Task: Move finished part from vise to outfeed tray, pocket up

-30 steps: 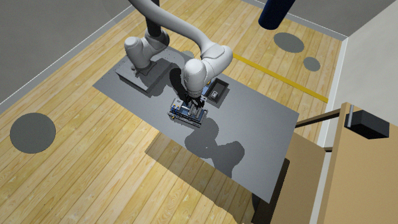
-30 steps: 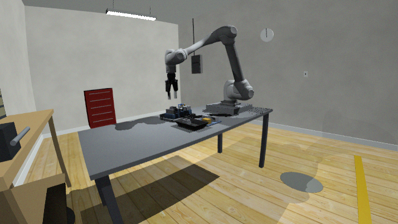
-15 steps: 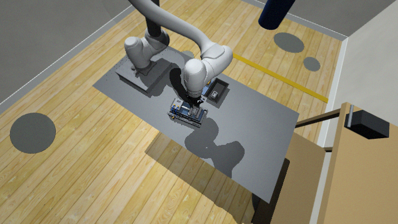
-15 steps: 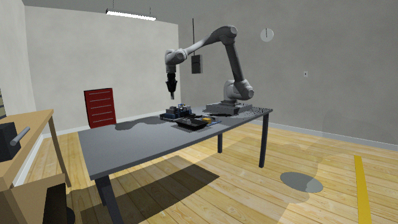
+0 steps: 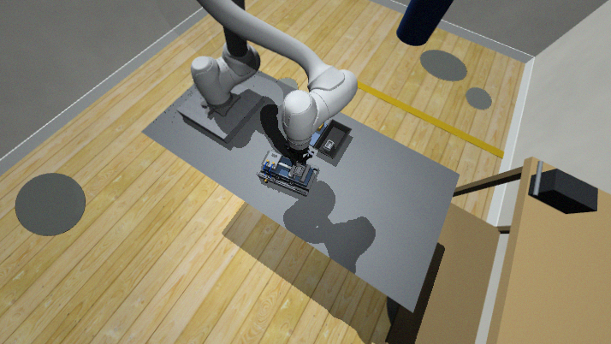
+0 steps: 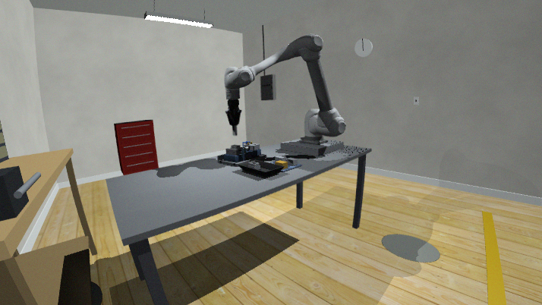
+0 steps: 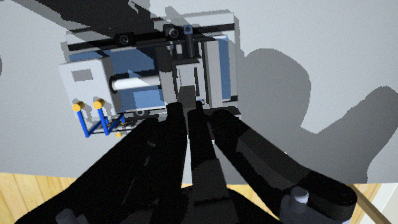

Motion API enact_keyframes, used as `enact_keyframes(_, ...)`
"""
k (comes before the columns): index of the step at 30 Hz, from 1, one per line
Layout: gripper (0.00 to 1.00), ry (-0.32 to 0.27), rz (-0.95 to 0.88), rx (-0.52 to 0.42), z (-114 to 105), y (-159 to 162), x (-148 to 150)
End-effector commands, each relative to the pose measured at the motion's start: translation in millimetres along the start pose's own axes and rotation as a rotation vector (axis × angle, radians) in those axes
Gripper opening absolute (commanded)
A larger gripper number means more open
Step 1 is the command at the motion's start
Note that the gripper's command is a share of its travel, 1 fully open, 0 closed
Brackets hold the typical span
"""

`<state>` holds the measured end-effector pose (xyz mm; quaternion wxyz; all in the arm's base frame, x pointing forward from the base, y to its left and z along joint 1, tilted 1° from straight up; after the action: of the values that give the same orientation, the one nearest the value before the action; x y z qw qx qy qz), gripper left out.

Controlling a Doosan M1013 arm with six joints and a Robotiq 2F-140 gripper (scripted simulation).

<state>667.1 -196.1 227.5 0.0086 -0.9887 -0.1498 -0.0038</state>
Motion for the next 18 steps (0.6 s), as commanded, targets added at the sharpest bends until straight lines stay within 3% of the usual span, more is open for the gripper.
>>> enact_keyframes(1, 0.00, 0.000, 0.000, 0.000, -0.1, 0.0, 0.0)
enact_keyframes(5, 0.00, 0.000, 0.000, 0.000, -0.1, 0.0, 0.0)
enact_keyframes(6, 0.40, 0.000, 0.000, 0.000, -0.1, 0.0, 0.0)
enact_keyframes(18, 0.40, 0.000, 0.000, 0.000, -0.1, 0.0, 0.0)
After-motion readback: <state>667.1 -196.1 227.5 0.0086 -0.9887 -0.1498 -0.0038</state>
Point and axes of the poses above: the point where the finger pads meet when closed, its own z axis out along the fingers, its own x axis across the jaws, y = z × x, the point moved 7 cm from there along -z, back along the fingers, and after that the axes turned 12 degrees about -z, right-handed, at the moved point
